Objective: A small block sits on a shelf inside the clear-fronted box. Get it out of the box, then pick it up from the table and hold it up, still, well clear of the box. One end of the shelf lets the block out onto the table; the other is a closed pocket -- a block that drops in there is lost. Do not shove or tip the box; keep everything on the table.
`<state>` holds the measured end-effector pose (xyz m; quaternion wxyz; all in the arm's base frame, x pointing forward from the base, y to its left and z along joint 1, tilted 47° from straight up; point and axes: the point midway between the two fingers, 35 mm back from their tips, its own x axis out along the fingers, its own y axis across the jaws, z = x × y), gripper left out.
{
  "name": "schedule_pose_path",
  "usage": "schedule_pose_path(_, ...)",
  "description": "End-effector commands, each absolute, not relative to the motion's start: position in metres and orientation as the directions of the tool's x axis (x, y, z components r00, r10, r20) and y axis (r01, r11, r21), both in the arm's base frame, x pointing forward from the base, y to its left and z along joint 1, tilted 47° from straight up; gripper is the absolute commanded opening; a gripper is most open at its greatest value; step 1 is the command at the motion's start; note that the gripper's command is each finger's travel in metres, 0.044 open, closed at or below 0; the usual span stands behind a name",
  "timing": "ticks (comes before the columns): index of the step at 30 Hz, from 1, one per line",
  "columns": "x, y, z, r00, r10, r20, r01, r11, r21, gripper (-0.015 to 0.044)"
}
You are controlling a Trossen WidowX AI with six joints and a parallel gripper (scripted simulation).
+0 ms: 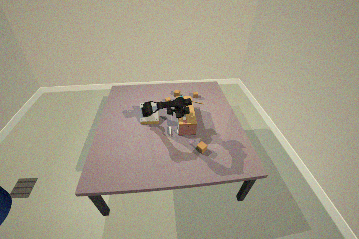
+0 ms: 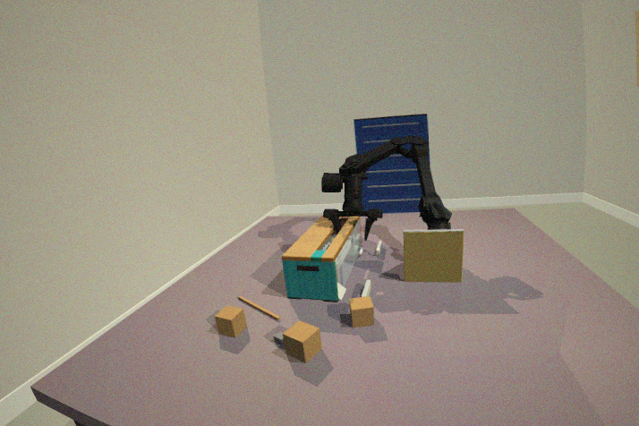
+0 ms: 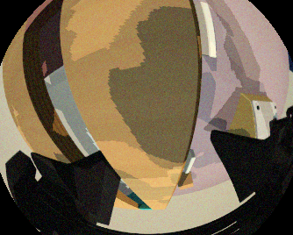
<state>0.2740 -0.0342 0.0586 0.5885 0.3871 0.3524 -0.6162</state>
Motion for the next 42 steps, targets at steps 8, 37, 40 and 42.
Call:
schedule_pose_path(8,0.274,-0.017,0.038,-0.017,-0.451,-0.892,0.998,-0.062,0.013,0.04)
schedule_pose_path(37,0.277,0.022,-0.003,-0.016,-0.448,-0.894,0.998,-0.062,0.013,0.04)
schedule_pose_path(40,0.276,0.016,0.003,-0.016,-0.449,-0.893,0.998,-0.062,0.013,0.04)
schedule_pose_path(42,0.276,0.015,0.004,-0.016,-0.449,-0.893,0.998,-0.062,0.013,0.04)
